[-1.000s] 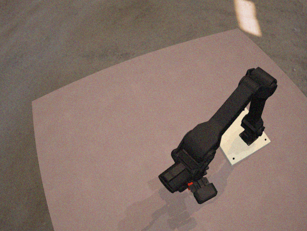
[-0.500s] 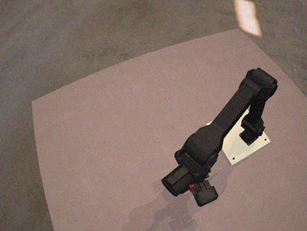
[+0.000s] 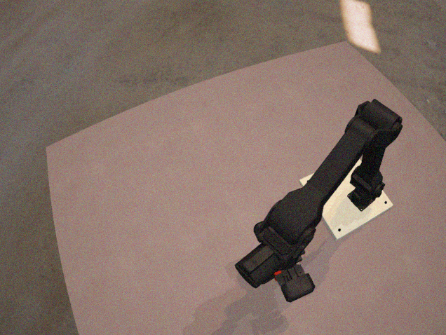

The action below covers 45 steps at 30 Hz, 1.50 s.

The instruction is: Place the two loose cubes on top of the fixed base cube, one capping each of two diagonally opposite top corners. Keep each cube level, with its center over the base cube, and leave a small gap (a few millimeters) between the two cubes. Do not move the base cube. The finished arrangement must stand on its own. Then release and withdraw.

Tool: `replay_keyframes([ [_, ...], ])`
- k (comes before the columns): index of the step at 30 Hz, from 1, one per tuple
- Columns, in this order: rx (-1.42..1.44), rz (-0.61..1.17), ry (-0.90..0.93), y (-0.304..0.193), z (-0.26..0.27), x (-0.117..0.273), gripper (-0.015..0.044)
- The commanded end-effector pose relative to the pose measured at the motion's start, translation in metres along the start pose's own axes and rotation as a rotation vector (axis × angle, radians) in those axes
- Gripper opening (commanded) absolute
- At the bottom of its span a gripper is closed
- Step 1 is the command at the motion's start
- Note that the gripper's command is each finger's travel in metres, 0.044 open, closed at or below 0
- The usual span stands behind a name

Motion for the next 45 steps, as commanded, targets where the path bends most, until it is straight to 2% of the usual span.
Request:
replay_keyframes([
  [1, -0.005, 0.007, -0.004, -0.0016, 0.0000, -0.0091, 0.0105],
  [32, 0.002, 0.007, -0.004, -0.0016, 0.0000, -0.0108, 0.0105],
  [36, 0.002, 0.007, -0.004, -0.0016, 0.0000, -0.0108, 0.0205],
  [45, -0.002, 0.007, -0.001, -0.0015, 0.0002, -0.0014, 0.0205],
])
Point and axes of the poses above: the point midway between the two fingers, 35 mm back from their tips, its own x axis back along the fingers, its own z axis across the jaws, y = z × x, the point moved 8 cm from there along x, back along the fingers, and after that the axes turned 10 degrees about x, right-handed, at the moved point
